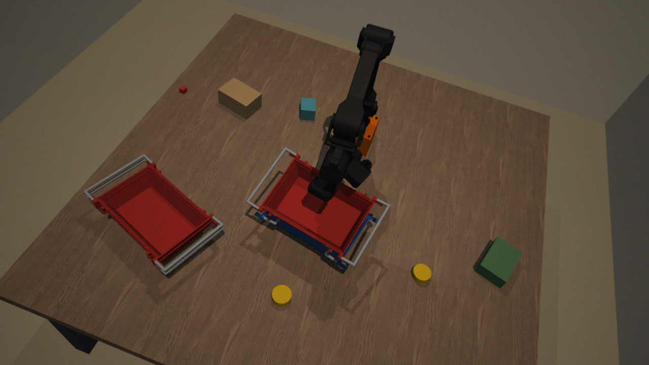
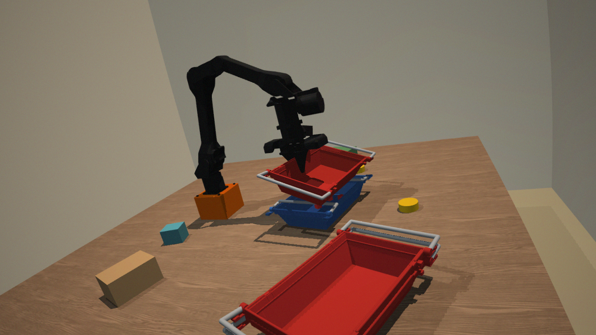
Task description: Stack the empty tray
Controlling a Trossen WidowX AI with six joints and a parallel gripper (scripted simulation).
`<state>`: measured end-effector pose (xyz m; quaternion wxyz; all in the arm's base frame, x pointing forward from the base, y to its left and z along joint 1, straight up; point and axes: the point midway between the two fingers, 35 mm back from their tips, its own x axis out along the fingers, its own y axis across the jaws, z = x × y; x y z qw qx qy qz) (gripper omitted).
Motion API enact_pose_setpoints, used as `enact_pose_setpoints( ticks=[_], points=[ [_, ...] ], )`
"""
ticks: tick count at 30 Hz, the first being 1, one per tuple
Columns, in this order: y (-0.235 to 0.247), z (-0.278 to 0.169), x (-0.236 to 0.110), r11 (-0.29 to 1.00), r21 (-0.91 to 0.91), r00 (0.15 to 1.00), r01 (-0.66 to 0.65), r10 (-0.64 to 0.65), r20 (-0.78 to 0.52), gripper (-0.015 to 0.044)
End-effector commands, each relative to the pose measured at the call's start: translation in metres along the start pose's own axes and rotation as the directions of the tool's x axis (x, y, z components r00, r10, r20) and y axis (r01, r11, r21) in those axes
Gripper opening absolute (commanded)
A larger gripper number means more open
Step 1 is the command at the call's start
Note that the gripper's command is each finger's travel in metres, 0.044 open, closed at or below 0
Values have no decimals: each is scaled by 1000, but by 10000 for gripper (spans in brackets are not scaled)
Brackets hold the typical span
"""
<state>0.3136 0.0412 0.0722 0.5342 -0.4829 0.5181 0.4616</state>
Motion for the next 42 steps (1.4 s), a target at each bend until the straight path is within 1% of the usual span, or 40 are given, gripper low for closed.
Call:
enact_pose_setpoints(
  ticks=[1,42],
  points=[
    [6,0,5,1000,4,1000,-16,16,2,0],
    [15,0,28,1000,4,1000,-17,17,2,0]
  ],
)
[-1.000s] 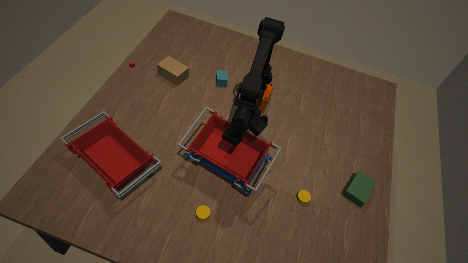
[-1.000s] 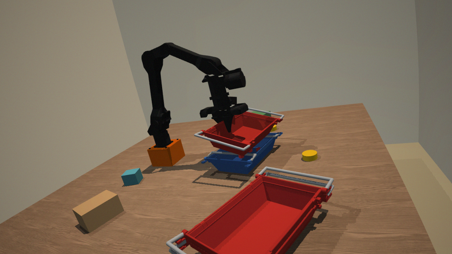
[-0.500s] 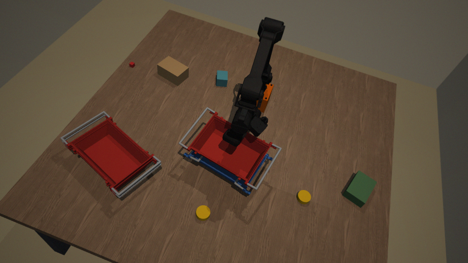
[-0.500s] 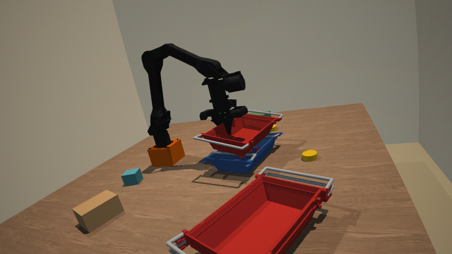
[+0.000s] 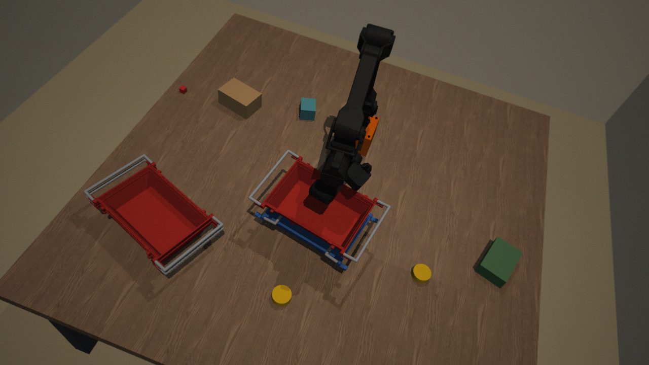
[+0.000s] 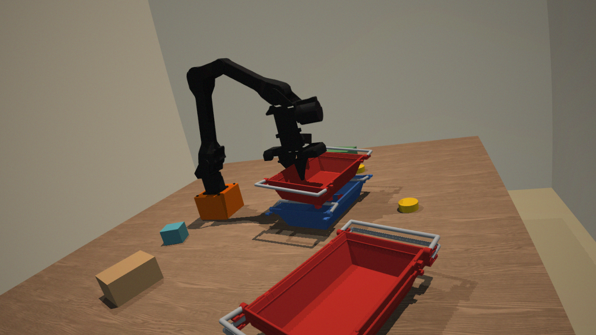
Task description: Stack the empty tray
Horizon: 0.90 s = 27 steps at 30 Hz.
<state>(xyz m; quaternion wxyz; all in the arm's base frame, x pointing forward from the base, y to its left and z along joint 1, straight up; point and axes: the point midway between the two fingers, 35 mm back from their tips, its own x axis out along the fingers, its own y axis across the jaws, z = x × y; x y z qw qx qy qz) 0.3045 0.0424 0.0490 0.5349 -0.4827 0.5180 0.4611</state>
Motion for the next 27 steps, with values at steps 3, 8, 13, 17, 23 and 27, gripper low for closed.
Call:
enact_pose_setpoints(
  ticks=[3,8,13,17,23,27],
  points=[
    [5,0,5,1000,3,1000,-18,18,1,0],
    [5,0,5,1000,3,1000,-18,18,1,0],
    [5,0,6,1000,3,1000,-18,18,1,0],
    [6,0,11,1000,3,1000,-18,18,1,0],
    [7,0,13,1000,3,1000,-18,18,1,0],
    [7,0,13,1000,3,1000,-18,18,1,0]
  ],
)
